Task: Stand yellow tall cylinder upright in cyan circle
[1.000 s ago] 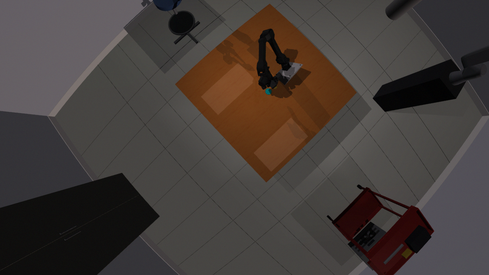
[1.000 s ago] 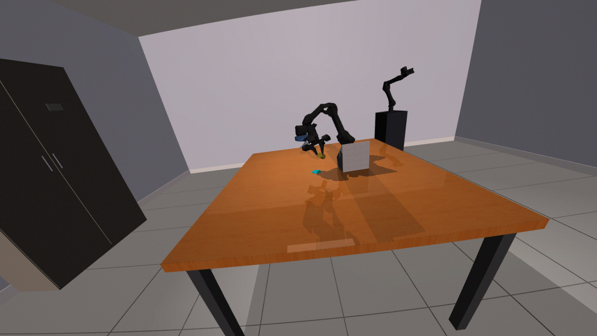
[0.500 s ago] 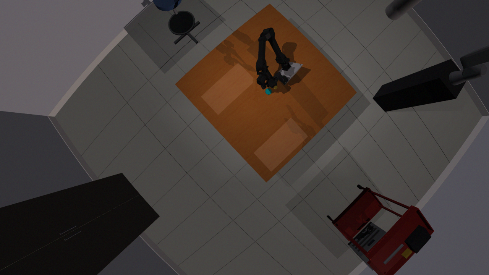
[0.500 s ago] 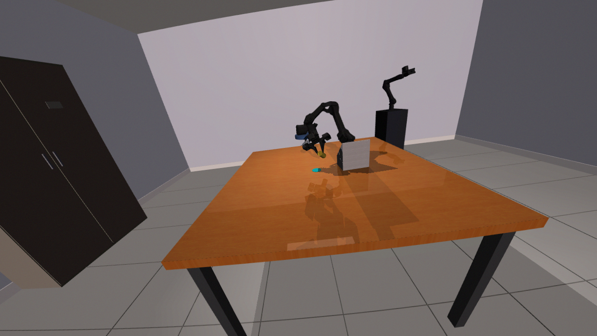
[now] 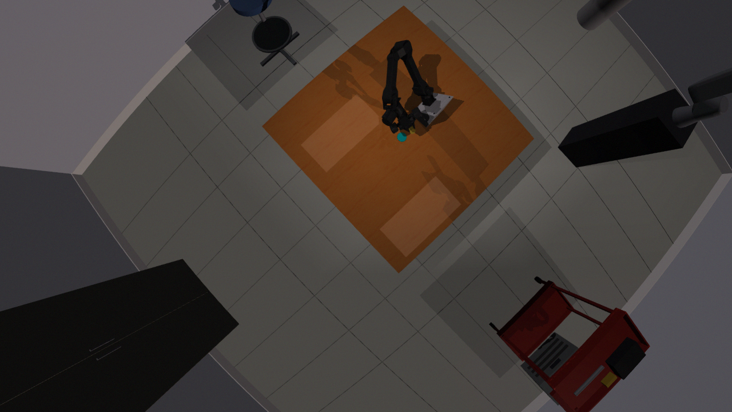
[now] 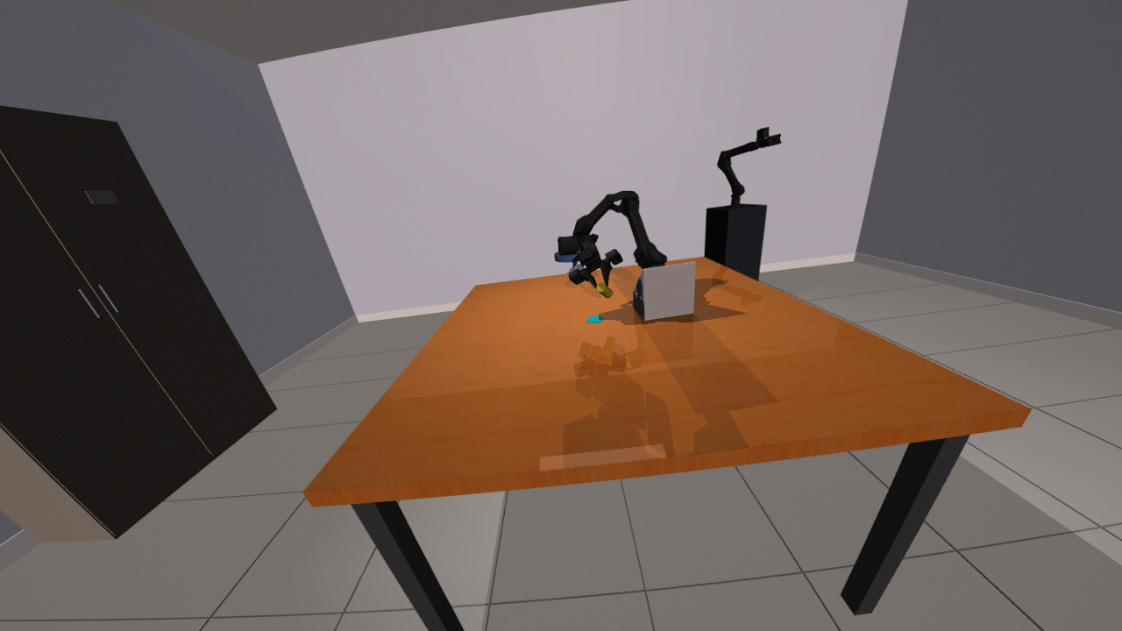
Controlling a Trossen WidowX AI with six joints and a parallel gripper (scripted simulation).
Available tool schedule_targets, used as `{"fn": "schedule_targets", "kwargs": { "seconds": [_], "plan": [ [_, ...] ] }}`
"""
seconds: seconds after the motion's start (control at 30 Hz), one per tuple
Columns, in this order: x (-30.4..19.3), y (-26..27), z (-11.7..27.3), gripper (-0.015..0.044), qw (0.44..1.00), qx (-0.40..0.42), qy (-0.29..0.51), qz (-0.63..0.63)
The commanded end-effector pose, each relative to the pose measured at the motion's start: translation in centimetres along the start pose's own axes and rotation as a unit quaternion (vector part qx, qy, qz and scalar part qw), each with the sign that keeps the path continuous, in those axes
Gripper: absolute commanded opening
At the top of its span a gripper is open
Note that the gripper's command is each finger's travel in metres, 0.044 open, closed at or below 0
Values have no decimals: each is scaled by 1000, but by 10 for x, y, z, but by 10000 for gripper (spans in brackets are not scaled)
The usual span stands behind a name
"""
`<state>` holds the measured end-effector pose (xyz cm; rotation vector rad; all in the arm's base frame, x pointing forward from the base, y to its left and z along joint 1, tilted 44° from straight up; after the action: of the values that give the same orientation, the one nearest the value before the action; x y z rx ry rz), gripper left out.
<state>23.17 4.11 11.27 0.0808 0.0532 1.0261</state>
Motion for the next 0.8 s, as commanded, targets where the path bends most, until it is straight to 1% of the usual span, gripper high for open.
{"fn": "schedule_targets", "kwargs": {
  "seconds": [0.0,0.77],
  "plan": [
    [-2,0,3,105,1000,-2,-19,6],
    [-16,-1,4,105,994,-4,-102,26]
  ]
}}
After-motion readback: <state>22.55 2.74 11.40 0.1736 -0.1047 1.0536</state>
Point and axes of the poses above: the point midway between the two fingers, 35 mm back from their tips, its own z axis back along the fingers, its own y axis across the jaws, x = y × z, the point moved 9 cm from there along z, back along the fingers, and after that the axes turned 1 degree about -z, right-handed, at the moved point
